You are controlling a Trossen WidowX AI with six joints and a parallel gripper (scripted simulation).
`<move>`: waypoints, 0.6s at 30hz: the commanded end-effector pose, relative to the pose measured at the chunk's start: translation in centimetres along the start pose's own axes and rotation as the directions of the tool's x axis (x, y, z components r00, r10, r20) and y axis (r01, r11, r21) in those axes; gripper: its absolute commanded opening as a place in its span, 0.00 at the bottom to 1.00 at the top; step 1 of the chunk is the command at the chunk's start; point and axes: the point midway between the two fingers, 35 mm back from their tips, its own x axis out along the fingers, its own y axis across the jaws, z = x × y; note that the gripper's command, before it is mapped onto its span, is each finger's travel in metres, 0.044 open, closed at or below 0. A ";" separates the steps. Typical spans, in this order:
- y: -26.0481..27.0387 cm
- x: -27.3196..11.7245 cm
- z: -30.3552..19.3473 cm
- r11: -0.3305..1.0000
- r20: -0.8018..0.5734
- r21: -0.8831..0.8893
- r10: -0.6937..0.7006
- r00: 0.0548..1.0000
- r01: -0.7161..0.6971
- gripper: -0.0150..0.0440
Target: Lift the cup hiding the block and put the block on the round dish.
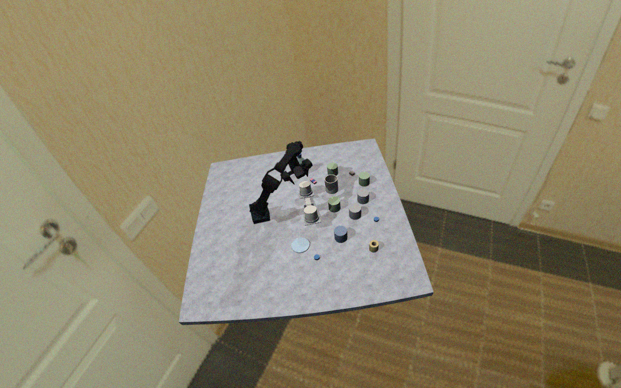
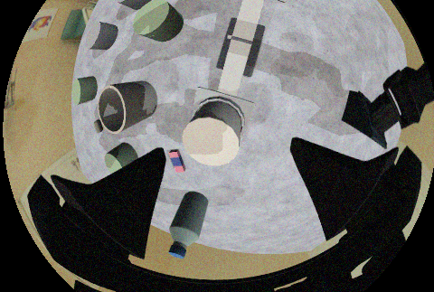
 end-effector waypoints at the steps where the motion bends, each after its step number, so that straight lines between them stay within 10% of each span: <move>1: 1.2 1.6 -1.0 0.989 -0.034 0.133 -0.057 0.998 0.062 1.00; 18: 2.6 4.9 -2.3 0.934 -0.083 0.322 -0.137 0.987 0.156 1.00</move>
